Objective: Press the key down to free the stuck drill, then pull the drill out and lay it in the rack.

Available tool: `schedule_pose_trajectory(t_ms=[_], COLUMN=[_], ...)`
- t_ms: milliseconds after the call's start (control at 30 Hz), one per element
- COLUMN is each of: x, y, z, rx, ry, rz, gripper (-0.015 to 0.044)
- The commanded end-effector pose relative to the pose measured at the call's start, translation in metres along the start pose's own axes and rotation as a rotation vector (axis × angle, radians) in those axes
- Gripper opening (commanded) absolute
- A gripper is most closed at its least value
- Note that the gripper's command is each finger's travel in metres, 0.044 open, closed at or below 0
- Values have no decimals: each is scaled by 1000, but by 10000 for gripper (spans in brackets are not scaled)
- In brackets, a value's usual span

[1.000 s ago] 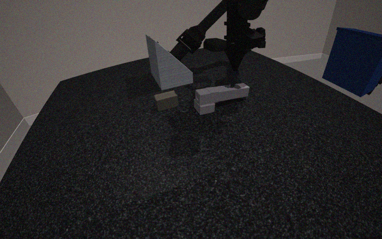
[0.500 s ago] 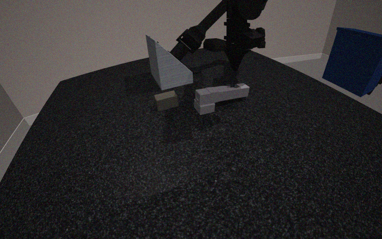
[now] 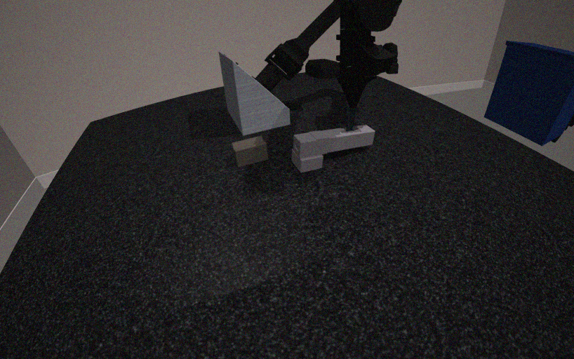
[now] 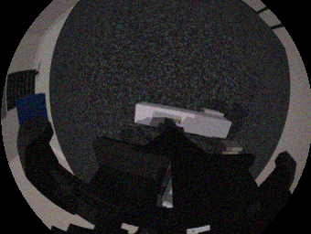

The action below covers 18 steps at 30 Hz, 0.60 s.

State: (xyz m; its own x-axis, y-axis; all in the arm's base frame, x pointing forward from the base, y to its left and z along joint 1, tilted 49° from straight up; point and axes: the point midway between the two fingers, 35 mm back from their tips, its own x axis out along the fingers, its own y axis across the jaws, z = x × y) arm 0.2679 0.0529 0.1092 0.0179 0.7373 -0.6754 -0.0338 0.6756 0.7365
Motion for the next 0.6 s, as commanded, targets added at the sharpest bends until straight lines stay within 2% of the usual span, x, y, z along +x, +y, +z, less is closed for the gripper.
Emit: schedule_pose_trajectory(t_ms=[0, 300, 400, 567], x=[19, 25, 14, -32], y=[3, 3, 2, 0], z=[-7, -8, -5, 3], rx=[-1, -1, -1, 0], ry=[50, 50, 49, 50], rz=[18, 18, 15, 12], gripper=[0, 0, 79, 210])
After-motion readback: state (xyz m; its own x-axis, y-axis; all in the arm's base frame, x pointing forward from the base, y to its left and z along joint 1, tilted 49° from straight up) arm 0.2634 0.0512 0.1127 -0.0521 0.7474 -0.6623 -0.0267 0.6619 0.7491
